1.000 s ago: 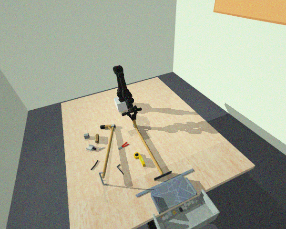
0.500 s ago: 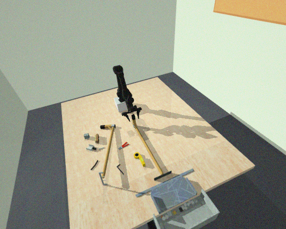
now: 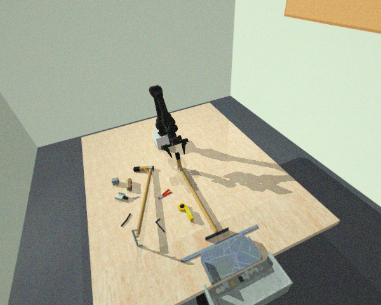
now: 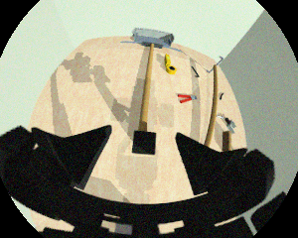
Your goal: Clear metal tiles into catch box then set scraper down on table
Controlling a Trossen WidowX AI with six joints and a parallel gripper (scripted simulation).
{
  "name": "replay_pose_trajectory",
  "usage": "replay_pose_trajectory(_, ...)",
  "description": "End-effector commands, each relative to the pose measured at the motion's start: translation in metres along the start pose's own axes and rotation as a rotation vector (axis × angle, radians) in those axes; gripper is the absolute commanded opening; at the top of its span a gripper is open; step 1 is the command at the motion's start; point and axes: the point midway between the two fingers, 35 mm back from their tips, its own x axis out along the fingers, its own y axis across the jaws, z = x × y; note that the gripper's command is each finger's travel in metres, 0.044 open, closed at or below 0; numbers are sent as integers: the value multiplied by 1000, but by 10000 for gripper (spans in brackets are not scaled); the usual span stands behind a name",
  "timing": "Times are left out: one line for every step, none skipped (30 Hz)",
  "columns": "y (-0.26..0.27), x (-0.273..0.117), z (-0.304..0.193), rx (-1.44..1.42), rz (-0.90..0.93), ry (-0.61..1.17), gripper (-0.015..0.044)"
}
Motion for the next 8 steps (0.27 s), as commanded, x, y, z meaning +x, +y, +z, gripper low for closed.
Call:
replay_pose_trajectory(0, -11, 8, -1, 1, -7, 440)
replay_pose_trajectory(0, -14, 10, -1, 1, -7, 440)
replay_pose_trajectory(0, -16, 11, -1, 1, -7, 440)
replay_pose_trajectory(0, -19, 12, -1, 1, -7, 440)
replay_pose_trajectory(0, -22, 13, -1, 1, -7, 440)
replay_pose_trajectory(0, -24, 14, -1, 1, -7, 440)
replay_pose_trajectory(0, -27, 15, -1, 1, -7, 440)
replay_pose_trajectory(0, -30, 16, -1, 1, -7, 440)
